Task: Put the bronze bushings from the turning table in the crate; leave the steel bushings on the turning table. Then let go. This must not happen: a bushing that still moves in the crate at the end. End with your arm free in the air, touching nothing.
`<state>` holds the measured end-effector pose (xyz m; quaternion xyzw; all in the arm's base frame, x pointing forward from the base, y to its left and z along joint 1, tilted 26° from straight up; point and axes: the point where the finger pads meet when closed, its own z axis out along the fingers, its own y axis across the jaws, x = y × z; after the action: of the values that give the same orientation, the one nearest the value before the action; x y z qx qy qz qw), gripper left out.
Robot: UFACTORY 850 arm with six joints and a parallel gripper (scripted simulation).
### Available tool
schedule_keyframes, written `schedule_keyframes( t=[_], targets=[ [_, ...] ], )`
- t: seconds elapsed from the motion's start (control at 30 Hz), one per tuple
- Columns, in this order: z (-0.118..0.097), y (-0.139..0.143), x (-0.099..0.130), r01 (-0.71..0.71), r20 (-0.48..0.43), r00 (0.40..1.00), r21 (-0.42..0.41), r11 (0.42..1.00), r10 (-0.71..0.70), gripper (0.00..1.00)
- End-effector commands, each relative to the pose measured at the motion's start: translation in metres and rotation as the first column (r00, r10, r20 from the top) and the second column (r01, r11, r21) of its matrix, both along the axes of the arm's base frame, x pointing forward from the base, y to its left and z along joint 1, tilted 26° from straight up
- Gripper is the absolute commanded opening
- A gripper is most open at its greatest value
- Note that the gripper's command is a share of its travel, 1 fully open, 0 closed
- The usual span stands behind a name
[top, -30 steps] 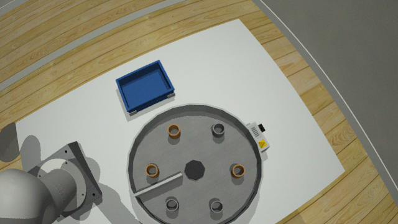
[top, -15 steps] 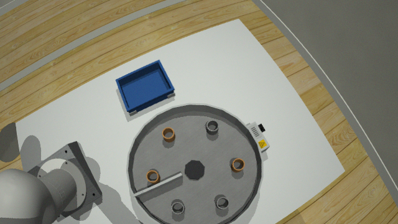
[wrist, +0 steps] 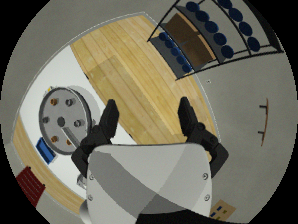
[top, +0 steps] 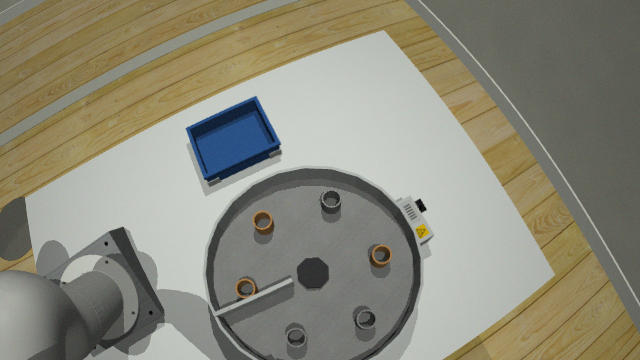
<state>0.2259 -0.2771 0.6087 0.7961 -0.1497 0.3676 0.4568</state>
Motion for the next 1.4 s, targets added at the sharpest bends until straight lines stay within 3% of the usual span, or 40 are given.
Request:
schedule_keyframes(
  t=[0.0,0.4,0.47,0.5,0.73,0.97,1.03,1.07,1.37],
  targets=[
    [-0.031,0.006,0.032,-0.037,-0.025,0.999,0.078,0.996,0.039,1.0],
    [-0.107,0.039,0.086,-0.096,-0.103,0.987,0.241,0.966,0.124,1.0],
    [-0.107,0.039,0.086,-0.096,-0.103,0.987,0.241,0.966,0.124,1.0],
    [-0.126,0.05,0.097,-0.104,-0.124,0.982,0.278,0.955,0.143,1.0],
    [-0.168,0.076,0.116,-0.113,-0.176,0.967,0.352,0.929,0.184,1.0],
    [-0.213,0.107,0.129,-0.108,-0.238,0.945,0.422,0.9,0.225,1.0],
    [-0.213,0.107,0.129,-0.108,-0.238,0.945,0.422,0.9,0.225,1.0],
    [-0.232,0.121,0.132,-0.102,-0.266,0.933,0.448,0.888,0.241,1.0],
    [-0.285,0.163,0.134,-0.071,-0.353,0.892,0.506,0.859,0.282,1.0]
  ],
)
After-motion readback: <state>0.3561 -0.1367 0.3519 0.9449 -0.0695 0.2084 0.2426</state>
